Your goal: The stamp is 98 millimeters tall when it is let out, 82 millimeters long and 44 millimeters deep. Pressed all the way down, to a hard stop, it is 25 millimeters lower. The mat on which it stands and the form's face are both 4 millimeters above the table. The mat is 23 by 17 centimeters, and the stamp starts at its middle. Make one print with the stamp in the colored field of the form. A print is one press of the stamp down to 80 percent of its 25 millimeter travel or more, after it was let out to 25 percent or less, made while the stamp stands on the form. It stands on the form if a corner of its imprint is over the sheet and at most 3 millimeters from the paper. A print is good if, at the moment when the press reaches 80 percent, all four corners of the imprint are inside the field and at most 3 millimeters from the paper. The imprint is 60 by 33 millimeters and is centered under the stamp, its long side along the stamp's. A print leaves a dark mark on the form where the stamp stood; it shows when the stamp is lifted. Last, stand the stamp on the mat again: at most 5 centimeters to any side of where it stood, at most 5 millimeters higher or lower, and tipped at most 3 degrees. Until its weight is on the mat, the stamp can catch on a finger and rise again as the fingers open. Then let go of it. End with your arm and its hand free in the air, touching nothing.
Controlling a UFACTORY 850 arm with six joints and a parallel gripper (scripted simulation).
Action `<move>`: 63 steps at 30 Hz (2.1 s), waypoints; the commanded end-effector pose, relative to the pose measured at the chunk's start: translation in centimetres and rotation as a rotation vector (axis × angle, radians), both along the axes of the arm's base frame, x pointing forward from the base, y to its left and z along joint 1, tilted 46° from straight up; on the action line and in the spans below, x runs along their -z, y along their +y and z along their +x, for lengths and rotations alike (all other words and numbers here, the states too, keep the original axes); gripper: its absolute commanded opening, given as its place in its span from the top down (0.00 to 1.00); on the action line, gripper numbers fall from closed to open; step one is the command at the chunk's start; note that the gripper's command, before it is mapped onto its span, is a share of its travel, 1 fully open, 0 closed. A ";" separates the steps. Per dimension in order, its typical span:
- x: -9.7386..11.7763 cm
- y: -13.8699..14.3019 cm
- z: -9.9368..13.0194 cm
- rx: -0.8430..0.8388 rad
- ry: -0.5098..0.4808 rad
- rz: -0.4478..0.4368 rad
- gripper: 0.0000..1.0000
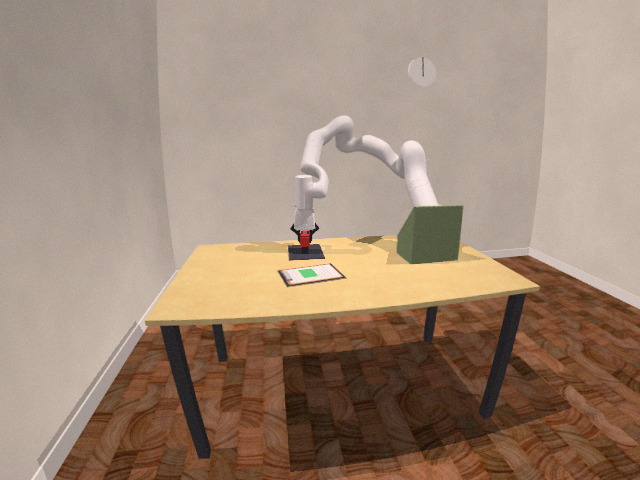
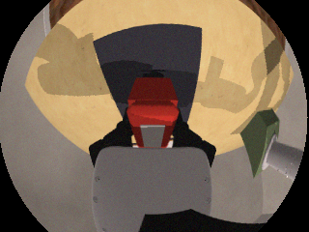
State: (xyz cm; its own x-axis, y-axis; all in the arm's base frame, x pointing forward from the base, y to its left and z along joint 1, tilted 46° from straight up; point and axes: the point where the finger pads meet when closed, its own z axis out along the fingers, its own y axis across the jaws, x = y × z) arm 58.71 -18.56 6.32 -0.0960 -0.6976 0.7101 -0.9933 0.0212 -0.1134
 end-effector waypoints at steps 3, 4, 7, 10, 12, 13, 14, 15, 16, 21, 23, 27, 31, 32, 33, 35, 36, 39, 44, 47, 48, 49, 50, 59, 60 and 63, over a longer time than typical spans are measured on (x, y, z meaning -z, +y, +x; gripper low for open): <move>-0.1 0.0 0.1 -0.001 -0.001 0.000 0.73; -0.1 0.0 0.1 -0.001 -0.001 0.000 0.73; -0.1 0.0 0.1 -0.001 -0.001 0.000 0.73; -0.1 0.0 0.1 -0.001 -0.001 0.000 0.73; -0.1 0.0 0.1 -0.001 -0.001 0.000 0.73; -0.1 0.0 0.1 -0.001 -0.001 0.000 0.73; -0.1 0.0 0.1 -0.001 -0.001 0.000 0.73; -0.1 0.0 0.1 -0.001 -0.001 0.000 0.73; -0.1 0.0 0.1 -0.001 -0.001 0.000 0.73; -0.1 0.0 0.1 -0.001 -0.001 0.000 0.73; -0.1 0.0 0.1 -0.001 -0.001 0.000 0.73; -0.1 0.0 0.1 -0.001 -0.001 0.000 0.73; -0.1 0.0 0.1 -0.001 -0.001 0.000 0.73; -0.1 0.0 0.1 -0.001 -0.001 0.000 0.73; -0.1 0.0 0.1 -0.001 -0.001 0.000 0.73; -0.1 0.1 0.1 -0.001 -0.001 0.000 0.73; -0.1 0.1 0.1 -0.001 -0.001 0.000 0.73; -0.6 0.7 0.0 -0.001 -0.001 0.000 0.73; -2.3 2.3 -0.1 -0.001 -0.001 0.000 0.73; -2.5 2.6 -0.2 -0.001 -0.001 0.000 0.73; -2.7 2.7 -0.2 -0.001 -0.001 0.000 0.73; -2.8 2.9 -0.2 -0.001 -0.001 0.000 0.73; -2.8 2.9 -0.2 -0.001 -0.001 0.000 0.73; -2.2 3.6 0.1 -0.009 0.007 0.000 0.73; -0.8 5.0 0.7 -0.024 0.022 0.001 0.73; 2.3 8.2 1.4 -0.079 0.078 0.000 0.73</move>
State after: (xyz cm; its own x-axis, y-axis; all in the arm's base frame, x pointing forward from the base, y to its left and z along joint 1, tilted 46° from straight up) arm 59.13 -13.87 7.48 -0.0668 -0.6990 0.7120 -0.9955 -0.0009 -0.0943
